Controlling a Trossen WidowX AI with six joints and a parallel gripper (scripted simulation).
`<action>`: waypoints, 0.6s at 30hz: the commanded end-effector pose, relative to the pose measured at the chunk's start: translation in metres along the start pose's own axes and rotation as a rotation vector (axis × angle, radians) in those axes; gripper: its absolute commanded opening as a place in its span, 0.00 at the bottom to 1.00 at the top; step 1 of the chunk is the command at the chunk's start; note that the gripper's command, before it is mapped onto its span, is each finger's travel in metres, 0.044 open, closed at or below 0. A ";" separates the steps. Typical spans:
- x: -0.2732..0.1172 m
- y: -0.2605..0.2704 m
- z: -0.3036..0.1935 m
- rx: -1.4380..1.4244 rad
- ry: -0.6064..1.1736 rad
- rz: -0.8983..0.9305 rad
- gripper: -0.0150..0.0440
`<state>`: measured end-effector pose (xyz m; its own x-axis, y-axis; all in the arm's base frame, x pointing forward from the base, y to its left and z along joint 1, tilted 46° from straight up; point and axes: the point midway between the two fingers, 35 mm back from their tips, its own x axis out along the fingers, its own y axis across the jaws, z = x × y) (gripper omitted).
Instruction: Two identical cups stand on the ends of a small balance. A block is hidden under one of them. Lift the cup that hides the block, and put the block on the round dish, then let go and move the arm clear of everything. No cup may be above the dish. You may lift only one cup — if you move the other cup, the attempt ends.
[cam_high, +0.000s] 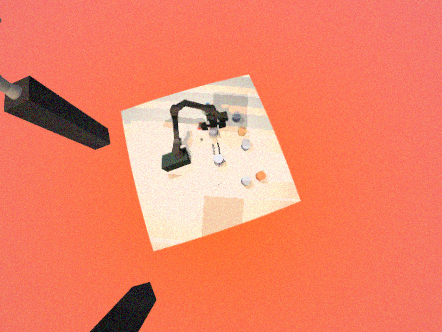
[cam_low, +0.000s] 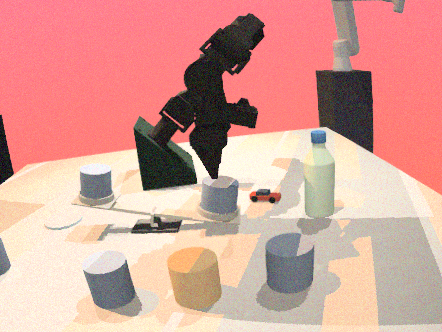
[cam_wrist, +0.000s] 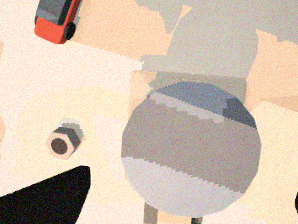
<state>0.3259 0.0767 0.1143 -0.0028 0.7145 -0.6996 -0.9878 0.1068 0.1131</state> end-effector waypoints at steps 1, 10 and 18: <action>0.006 0.001 -0.001 0.004 0.002 0.003 1.00; 0.020 0.000 -0.001 0.011 0.004 0.005 1.00; 0.033 0.000 -0.001 0.009 0.003 0.004 1.00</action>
<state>0.3267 0.0956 0.0947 -0.0051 0.7117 -0.7025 -0.9872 0.1083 0.1169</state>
